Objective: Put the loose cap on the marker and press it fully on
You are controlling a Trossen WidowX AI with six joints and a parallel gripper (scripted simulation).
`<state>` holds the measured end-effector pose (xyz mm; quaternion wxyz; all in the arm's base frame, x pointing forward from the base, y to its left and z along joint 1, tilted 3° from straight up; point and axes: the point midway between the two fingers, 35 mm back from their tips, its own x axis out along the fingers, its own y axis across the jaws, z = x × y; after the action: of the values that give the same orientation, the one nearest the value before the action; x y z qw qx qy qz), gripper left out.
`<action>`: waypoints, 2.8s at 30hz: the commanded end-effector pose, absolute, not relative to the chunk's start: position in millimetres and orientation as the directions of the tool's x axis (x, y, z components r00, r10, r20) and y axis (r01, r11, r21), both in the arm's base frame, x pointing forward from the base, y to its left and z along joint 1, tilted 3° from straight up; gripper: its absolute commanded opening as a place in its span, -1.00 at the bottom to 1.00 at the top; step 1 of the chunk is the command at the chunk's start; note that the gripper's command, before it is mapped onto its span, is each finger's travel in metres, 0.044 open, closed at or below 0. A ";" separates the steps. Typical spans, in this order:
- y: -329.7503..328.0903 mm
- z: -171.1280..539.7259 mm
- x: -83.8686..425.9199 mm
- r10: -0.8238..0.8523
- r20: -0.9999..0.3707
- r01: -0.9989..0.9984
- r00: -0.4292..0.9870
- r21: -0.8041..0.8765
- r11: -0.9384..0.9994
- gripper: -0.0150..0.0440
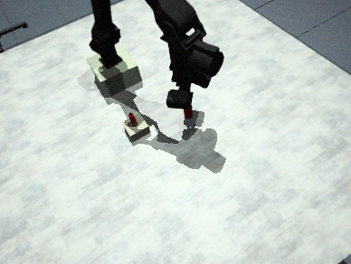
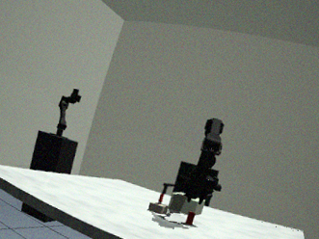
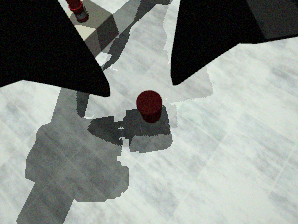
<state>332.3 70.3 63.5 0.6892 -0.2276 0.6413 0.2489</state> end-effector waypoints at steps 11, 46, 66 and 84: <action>73.6 36.6 330.8 0.054 -0.998 -0.639 0.044 0.013 0.769 0.34; 77.1 -14.9 332.7 0.054 -0.998 -0.639 0.044 0.014 0.769 0.34; 76.1 2.1 334.1 0.054 -0.998 -0.639 0.044 0.013 0.769 -0.49; 64.2 48.8 330.4 0.052 -0.998 -0.639 0.044 0.012 0.769 -0.49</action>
<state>331.2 71.6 44.3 0.6864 -0.2273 0.6437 0.2506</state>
